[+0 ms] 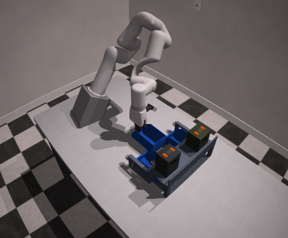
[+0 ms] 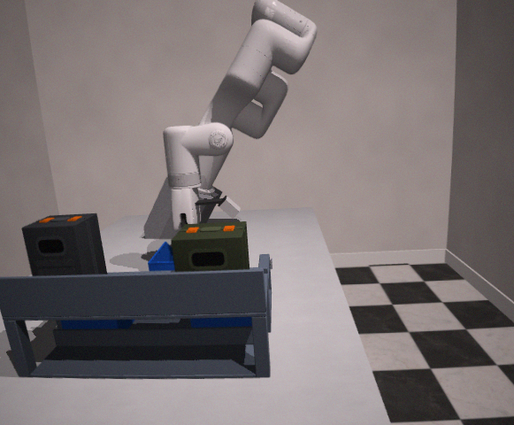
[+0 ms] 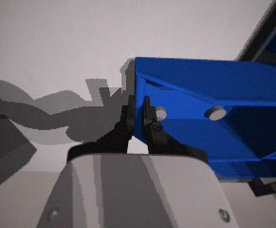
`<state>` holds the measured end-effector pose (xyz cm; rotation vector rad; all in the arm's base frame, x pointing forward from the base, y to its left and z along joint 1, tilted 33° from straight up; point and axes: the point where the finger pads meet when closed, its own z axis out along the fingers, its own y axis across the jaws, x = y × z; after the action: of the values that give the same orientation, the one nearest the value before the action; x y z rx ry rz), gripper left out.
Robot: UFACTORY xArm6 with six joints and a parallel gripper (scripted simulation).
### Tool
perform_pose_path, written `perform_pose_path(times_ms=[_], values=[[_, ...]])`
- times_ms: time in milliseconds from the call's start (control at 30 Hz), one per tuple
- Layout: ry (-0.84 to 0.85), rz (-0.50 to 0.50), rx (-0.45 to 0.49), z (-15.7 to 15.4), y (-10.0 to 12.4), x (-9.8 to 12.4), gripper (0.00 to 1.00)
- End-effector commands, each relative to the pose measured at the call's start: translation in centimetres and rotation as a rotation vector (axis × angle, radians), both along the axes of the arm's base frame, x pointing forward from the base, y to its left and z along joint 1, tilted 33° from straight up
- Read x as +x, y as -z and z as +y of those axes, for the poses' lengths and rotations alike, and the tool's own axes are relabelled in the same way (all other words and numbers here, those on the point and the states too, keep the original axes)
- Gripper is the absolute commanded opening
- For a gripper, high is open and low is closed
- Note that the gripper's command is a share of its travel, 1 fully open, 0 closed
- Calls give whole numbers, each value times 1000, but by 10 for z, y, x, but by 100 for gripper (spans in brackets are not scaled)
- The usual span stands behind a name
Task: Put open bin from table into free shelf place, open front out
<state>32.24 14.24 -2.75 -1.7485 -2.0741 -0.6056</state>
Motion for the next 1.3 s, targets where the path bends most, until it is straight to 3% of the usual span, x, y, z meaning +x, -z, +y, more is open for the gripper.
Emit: perform_pose_path(times_ms=[0, 1267], values=[[1, -2, 0, 0, -1, 1, 0], [1, -2, 0, 3, -2, 21, 0]])
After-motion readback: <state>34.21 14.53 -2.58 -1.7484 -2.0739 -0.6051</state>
